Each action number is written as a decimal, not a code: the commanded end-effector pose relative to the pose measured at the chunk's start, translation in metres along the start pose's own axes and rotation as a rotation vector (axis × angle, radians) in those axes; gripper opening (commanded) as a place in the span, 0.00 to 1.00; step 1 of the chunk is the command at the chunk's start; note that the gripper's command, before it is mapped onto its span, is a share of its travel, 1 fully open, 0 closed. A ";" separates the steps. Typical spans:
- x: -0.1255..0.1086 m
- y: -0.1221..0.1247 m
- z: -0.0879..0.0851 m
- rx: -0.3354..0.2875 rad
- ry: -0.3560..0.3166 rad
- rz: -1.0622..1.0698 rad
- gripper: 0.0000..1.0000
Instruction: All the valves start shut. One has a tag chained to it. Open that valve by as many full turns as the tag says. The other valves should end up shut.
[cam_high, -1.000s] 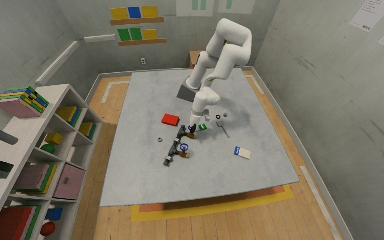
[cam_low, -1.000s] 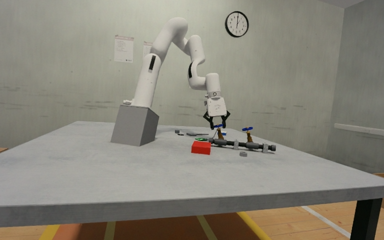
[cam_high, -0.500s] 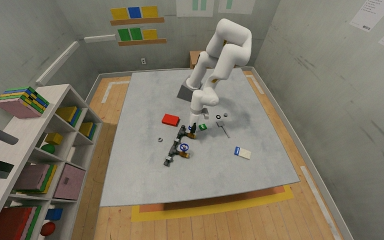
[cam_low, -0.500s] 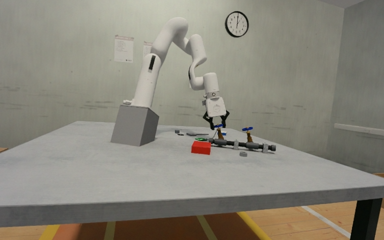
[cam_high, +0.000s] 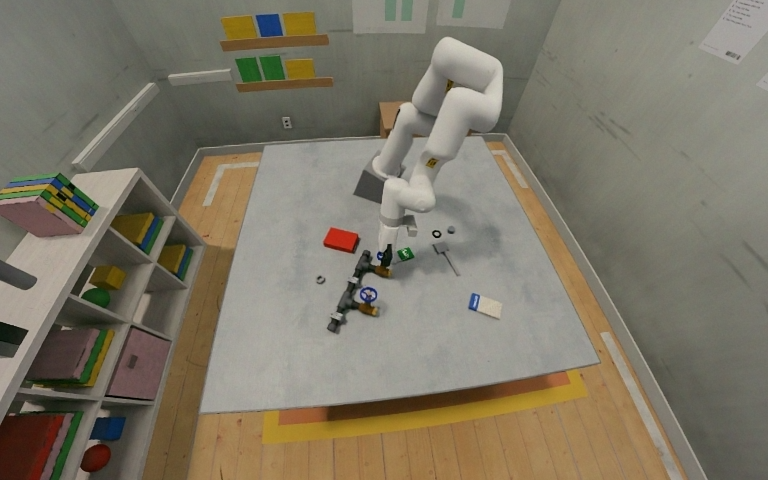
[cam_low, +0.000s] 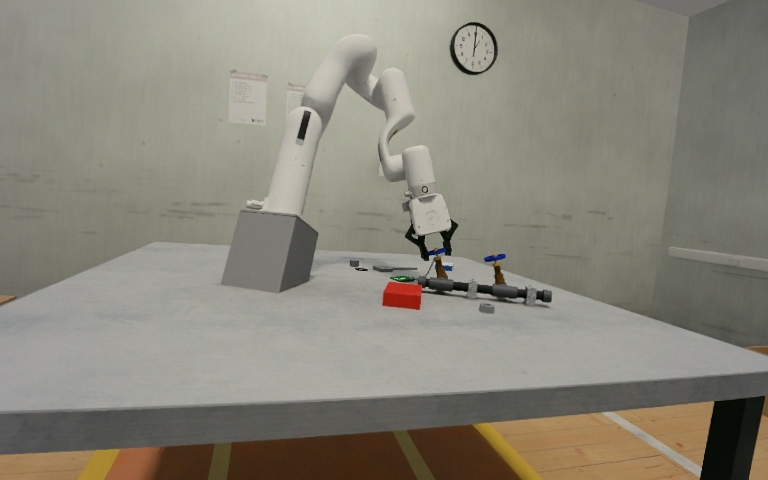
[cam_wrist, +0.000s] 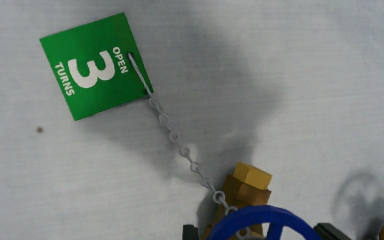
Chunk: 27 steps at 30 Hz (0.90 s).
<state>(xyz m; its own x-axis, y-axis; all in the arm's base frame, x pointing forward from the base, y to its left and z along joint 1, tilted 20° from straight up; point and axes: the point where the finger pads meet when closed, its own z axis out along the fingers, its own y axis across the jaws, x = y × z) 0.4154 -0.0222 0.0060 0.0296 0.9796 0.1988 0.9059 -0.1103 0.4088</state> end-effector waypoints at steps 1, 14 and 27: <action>0.000 0.001 0.000 -0.007 -0.001 0.000 1.00; 0.000 0.001 0.000 -0.007 -0.001 0.000 1.00; 0.000 0.001 0.000 -0.007 -0.001 0.011 1.00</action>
<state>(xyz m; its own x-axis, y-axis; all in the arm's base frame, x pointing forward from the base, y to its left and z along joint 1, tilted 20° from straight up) 0.4153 -0.0225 0.0059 0.0315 0.9795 0.1990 0.9039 -0.1129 0.4125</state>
